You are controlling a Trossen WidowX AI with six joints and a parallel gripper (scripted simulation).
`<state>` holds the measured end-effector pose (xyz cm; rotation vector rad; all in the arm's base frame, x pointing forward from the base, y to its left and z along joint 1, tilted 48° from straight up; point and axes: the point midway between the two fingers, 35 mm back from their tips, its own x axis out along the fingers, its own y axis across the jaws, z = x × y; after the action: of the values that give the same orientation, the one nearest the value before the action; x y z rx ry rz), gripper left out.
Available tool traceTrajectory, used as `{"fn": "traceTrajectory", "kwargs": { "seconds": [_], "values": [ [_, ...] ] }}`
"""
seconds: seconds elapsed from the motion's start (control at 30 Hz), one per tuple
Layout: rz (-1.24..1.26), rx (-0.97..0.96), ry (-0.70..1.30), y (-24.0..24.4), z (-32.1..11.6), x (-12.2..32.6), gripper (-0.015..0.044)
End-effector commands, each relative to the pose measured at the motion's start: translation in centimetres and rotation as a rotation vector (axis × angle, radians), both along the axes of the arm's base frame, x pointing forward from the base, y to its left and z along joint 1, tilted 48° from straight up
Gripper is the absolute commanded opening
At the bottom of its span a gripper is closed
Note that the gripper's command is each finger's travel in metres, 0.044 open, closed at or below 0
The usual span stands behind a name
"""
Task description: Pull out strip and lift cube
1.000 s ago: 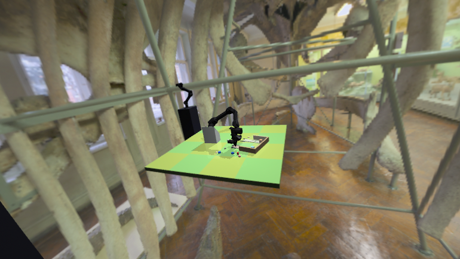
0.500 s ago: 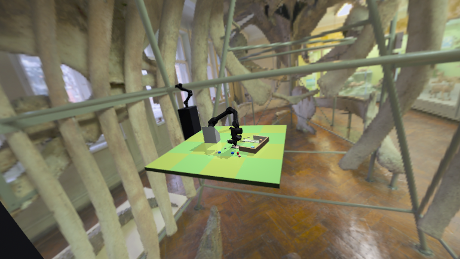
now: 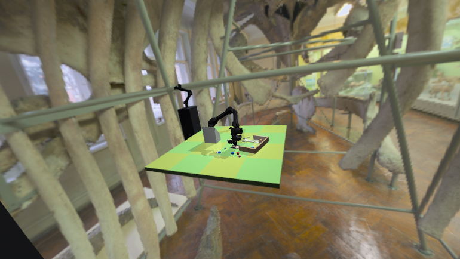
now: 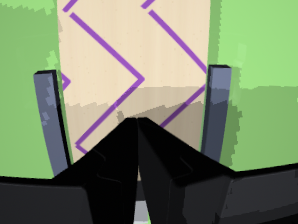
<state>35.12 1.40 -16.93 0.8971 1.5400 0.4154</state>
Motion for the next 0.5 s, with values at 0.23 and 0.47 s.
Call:
{"fn": "traceTrajectory", "kwargs": {
  "seconds": [0.23, 0.47],
  "values": [
    [0.002, 0.002, -0.001, 0.4, 0.0, -0.8, 0.0],
    [0.002, 0.002, -0.001, 0.7, 0.1, -1.8, 0.0]
  ]
}}
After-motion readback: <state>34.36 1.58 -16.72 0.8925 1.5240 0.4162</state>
